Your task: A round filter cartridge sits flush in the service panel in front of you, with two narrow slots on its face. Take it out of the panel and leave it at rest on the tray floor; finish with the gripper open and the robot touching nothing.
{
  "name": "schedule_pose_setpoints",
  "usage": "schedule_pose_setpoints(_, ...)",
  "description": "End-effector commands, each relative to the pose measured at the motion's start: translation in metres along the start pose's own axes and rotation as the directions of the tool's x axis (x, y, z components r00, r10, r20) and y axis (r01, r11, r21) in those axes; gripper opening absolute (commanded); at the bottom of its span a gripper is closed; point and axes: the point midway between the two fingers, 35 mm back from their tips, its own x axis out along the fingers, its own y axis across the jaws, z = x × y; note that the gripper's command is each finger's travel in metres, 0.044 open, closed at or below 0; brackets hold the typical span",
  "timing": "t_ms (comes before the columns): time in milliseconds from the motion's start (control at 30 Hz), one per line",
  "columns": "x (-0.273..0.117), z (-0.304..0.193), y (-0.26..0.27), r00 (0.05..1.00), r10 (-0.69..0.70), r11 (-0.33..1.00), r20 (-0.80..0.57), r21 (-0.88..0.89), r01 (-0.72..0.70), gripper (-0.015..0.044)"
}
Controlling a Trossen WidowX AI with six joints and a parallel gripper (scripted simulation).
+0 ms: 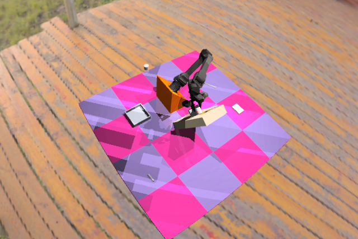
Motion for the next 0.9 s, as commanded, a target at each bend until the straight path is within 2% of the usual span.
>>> schedule_pose_setpoints(0,-0.009,0.007,-0.002,1.000,-0.004,1.000,0.007,-0.007,0.005,0.0000)
schedule_pose_setpoints(533,-0.090,0.010,-0.002,1.000,-0.004,1.000,0.004,-0.005,0.004,0.0000)
schedule_pose_setpoints(867,-0.091,0.012,-0.032,1.000,-0.005,1.000,0.005,-0.007,0.005,0.0000)
